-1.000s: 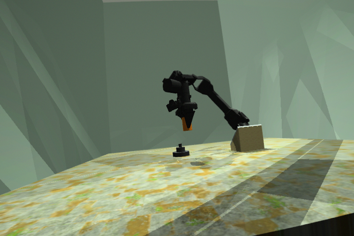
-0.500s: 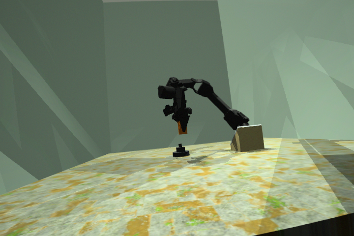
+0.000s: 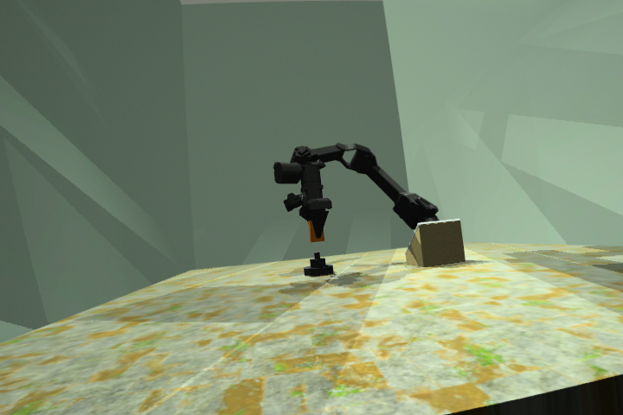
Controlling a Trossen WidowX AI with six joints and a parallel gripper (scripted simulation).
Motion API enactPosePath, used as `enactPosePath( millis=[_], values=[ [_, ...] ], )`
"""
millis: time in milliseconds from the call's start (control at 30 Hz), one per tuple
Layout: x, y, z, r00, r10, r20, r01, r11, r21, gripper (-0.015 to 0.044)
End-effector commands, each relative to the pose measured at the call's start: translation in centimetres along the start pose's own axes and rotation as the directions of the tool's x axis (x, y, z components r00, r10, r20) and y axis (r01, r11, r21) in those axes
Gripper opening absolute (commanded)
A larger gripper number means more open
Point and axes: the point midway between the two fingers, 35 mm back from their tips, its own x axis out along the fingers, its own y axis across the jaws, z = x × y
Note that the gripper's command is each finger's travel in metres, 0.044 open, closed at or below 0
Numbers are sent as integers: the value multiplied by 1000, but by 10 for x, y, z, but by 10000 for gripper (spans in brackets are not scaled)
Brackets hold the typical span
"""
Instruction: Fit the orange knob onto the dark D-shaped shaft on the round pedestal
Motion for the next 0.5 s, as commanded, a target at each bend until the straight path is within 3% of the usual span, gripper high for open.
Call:
enactPosePath(
  millis=[0, 467],
  values=[
    [3, -15, 0, 1000, -10, 7, 10, 1000, -3, 0],
    [25, -26, 0, 1000, -17, 6, 17, 1000, -1, 0]
  ],
)
